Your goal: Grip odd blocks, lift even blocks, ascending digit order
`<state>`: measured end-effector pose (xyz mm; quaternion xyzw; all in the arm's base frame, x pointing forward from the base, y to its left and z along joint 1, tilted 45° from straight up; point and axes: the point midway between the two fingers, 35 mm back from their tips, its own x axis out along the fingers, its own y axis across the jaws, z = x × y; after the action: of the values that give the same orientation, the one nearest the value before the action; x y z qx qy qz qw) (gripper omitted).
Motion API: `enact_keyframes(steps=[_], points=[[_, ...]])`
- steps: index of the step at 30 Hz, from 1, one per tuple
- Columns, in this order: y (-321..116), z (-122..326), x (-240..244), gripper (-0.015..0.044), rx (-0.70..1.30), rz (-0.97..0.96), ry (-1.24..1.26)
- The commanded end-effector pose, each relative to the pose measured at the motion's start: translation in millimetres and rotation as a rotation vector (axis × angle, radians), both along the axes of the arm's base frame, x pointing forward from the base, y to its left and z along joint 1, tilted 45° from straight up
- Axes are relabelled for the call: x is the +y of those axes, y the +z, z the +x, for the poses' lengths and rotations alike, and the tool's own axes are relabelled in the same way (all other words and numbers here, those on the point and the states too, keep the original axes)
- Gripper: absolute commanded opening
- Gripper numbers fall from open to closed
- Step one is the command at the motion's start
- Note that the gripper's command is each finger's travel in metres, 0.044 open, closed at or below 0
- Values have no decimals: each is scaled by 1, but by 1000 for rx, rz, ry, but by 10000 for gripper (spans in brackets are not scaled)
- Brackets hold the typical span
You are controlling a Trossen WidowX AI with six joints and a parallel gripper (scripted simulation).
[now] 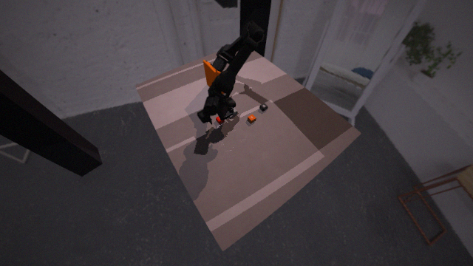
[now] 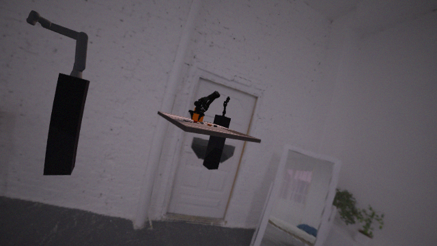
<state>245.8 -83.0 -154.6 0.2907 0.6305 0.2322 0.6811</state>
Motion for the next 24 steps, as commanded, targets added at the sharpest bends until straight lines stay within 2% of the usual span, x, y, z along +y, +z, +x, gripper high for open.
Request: enact_keyframes(steps=[1,5,16,24], points=[[-7,-3,10,400,13,14,-3],[-8,-3,11,400,13,15,-3],[-8,-3,11,120,13,15,-3],[-8,-3,11,120,13,15,-3]])
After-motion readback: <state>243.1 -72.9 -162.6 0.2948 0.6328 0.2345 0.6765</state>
